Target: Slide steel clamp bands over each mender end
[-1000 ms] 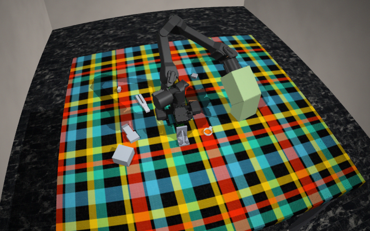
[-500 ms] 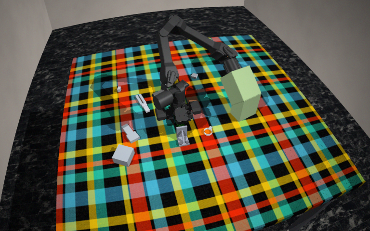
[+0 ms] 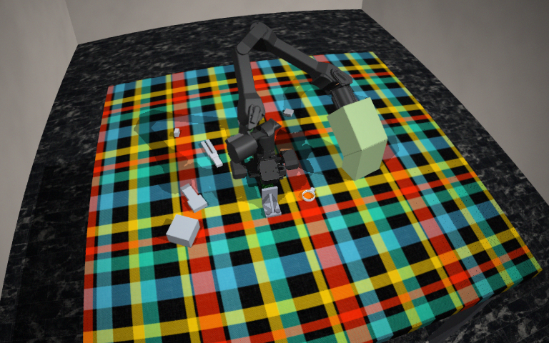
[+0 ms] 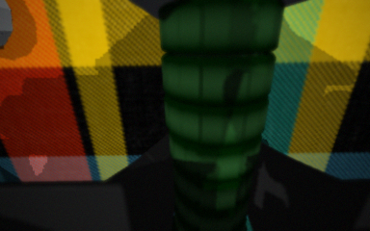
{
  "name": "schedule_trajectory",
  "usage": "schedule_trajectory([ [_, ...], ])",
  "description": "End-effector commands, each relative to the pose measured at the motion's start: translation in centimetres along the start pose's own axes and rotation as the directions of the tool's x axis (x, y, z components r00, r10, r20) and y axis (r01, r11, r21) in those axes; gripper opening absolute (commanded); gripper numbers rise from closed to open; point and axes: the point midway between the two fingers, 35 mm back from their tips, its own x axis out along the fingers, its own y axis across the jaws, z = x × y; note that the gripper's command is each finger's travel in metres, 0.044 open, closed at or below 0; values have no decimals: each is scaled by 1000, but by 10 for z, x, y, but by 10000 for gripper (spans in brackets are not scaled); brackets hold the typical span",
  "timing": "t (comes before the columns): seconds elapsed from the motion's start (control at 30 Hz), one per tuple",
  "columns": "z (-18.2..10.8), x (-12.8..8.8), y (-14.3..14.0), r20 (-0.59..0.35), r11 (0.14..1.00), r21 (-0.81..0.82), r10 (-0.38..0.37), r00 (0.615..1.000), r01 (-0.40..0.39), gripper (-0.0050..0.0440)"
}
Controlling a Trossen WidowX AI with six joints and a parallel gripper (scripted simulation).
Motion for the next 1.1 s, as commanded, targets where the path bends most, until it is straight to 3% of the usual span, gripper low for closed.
schedule_trajectory([
  [0.0, 0, 1, 0, -3, 1000, -5, -1, 1000, 1, 90],
  [0.2, 0, 1, 0, -3, 1000, -5, -1, 1000, 1, 77],
  [0.3, 0, 1, 0, -3, 1000, -5, -1, 1000, 1, 5],
  [0.4, 0, 1, 0, -3, 1000, -5, -1, 1000, 1, 0],
  [0.7, 0, 1, 0, -3, 1000, -5, -1, 1000, 1, 216],
  [0.77, 0, 1, 0, -3, 1000, -5, -1, 1000, 1, 216],
  [1.07, 0, 1, 0, -3, 1000, -5, -1, 1000, 1, 432],
])
